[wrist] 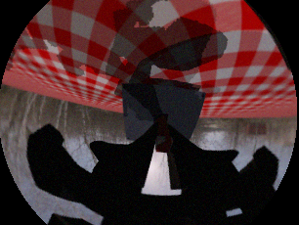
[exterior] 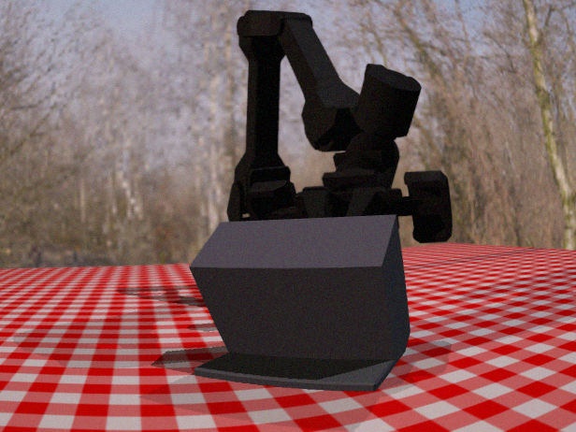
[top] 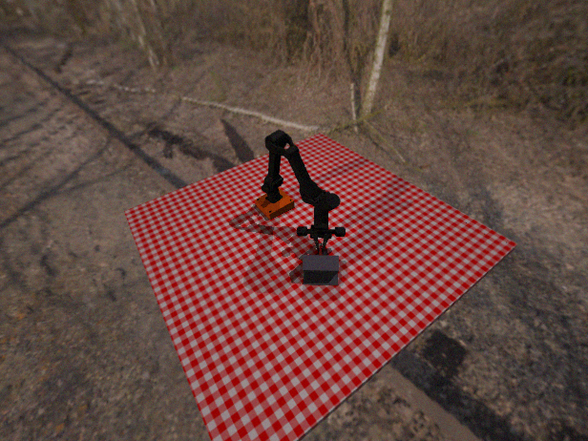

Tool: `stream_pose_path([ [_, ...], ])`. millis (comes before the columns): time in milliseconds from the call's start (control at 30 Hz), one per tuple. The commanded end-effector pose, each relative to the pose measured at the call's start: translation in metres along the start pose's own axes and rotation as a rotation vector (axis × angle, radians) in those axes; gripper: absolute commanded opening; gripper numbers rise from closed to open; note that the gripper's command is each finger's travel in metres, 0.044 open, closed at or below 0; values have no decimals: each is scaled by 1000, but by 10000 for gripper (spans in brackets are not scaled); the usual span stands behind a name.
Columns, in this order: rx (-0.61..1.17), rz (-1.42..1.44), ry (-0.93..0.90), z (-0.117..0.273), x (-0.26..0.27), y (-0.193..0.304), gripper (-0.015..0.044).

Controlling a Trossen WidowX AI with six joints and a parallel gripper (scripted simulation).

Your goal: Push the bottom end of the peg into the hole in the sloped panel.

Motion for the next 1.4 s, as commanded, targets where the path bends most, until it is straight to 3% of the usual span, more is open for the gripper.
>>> stream_pose_path([
  [0, 0, 0, 0, 0, 0, 0, 0],
  [200, 0, 0, 0, 0, 0, 0, 0],
  [767, -1, 0, 0, 4, -1, 0, 440],
  [1367, -11, 0, 0, 35, -5, 0, 440],
])
Point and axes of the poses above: the point midway between the two fingers, 35 mm back from their tips, its own z axis back along the fingers, its own x axis across the jaws, y = z × x, the point moved 10 cm from there along z, back along the fingers, and after that the axes turned 8 degrees about -z, right-handed, at the moved point
